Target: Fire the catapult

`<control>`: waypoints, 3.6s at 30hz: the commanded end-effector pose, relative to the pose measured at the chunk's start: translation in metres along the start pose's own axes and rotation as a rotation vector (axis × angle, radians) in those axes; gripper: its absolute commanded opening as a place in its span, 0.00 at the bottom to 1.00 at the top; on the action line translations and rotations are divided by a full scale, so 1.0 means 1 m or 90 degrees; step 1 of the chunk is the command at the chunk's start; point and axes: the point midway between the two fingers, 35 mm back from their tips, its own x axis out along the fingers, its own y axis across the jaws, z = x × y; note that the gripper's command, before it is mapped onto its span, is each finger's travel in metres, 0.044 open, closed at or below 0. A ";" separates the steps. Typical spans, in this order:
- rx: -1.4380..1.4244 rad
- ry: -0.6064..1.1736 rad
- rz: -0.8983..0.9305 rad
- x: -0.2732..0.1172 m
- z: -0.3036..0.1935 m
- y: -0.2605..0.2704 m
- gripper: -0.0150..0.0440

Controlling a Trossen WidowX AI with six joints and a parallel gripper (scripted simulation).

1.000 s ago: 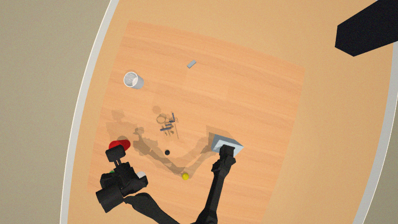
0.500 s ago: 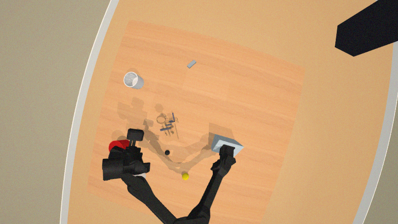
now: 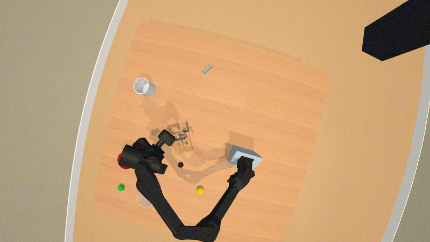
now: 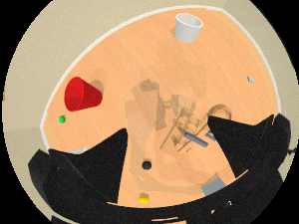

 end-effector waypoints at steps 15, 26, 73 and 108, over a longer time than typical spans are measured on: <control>0.343 0.185 -0.094 0.029 -0.046 -0.058 1.00; 0.389 0.209 -0.109 0.031 -0.052 -0.064 0.87; 0.388 0.209 -0.110 0.065 -0.046 -0.077 0.25; 0.388 0.209 -0.109 0.114 -0.046 -0.092 0.25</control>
